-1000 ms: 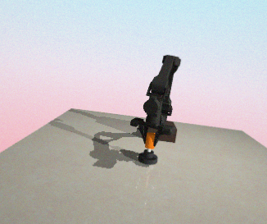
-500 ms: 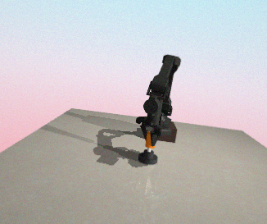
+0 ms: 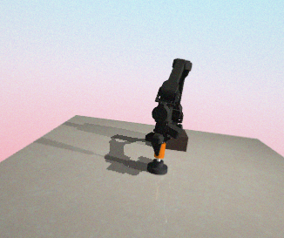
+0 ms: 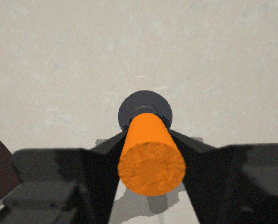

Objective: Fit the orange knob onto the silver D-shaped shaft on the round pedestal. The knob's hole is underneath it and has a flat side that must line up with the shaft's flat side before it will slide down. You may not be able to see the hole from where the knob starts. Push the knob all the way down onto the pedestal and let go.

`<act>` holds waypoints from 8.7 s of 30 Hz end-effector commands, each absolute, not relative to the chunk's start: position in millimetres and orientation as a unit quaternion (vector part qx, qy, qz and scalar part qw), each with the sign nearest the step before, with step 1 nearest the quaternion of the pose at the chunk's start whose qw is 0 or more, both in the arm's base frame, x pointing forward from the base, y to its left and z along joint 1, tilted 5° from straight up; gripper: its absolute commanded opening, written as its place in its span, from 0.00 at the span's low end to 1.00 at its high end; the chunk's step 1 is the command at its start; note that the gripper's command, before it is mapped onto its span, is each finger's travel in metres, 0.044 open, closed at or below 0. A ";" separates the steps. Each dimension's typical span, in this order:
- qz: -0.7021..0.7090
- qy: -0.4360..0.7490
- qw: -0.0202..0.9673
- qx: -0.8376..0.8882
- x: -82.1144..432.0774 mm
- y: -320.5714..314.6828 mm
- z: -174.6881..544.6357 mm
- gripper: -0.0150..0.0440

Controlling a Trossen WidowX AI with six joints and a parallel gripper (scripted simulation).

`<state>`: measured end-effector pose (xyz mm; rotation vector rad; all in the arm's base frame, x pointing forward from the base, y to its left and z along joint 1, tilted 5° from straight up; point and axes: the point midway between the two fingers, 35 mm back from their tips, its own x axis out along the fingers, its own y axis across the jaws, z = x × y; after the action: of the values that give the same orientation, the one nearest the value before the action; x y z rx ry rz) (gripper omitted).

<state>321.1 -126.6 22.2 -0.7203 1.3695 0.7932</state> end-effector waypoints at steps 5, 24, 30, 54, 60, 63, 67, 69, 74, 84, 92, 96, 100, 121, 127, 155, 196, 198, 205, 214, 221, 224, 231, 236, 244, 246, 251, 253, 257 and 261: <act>0.316 0.619 0.660 -0.286 323.3 -129.1 24.0 0.25; 0.316 0.619 0.660 -0.286 318.4 -124.7 21.7 0.25; 0.316 0.619 0.660 -0.286 318.9 -125.4 24.5 0.25; 0.250 0.648 0.686 -0.215 322.7 -128.5 23.6 0.25; 0.250 0.648 0.686 -0.215 319.4 -126.7 25.7 0.25; 0.250 0.648 0.686 -0.215 319.1 -125.8 23.8 0.25; 0.250 0.648 0.686 -0.215 319.0 -125.6 21.6 0.25; 0.250 0.648 0.686 -0.215 319.0 -125.6 21.6 0.25; 0.250 0.648 0.686 -0.215 320.0 -126.2 25.7 0.25; 0.181 0.671 0.705 -0.142 323.4 -127.7 26.8 0.25; 0.181 0.671 0.705 -0.142 324.7 -128.6 22.4 0.25; 0.181 0.671 0.705 -0.142 323.7 -128.4 23.1 0.25; 0.181 0.671 0.705 -0.142 321.9 -127.9 24.2 0.25; 0.181 0.671 0.705 -0.142 321.6 -126.6 26.0 0.25; 0.124 0.684 0.715 -0.082 323.0 -127.2 27.1 0.25; 0.110 0.686 0.716 -0.068 320.3 -126.1 21.7 0.25; 0.037 0.694 0.719 0.007 318.3 -125.6 23.1 0.25; 0.037 0.694 0.719 0.007 317.2 -124.9 24.4 0.25; -0.006 0.695 0.717 0.052 316.2 -124.3 27.0 0.25; -0.035 0.694 0.714 0.083 318.2 -124.6 26.4 0.25; -0.035 0.694 0.715 0.083 322.6 -126.5 23.2 0.25; -0.035 0.694 0.715 0.083 323.3 -127.4 23.2 0.25; -0.035 0.694 0.715 0.083 322.4 -127.2 21.8 0.25; -0.035 0.694 0.715 0.083 321.7 -126.8 21.4 0.25; -0.035 0.694 0.714 0.083 320.2 -126.3 25.1 0.25; -0.035 0.694 0.714 0.083 319.2 -125.9 26.1 0.25; -0.079 0.690 0.708 0.127 318.6 -125.2 27.2 0.25; -0.104 0.687 0.703 0.153 319.0 -124.7 27.9 0.25; -0.108 0.686 0.702 0.157 319.9 -124.9 27.4 0.25; -0.108 0.686 0.702 0.157 320.8 -125.8 26.1 0.25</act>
<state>319.5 -124.6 25.4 0.3452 1.5329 -0.2310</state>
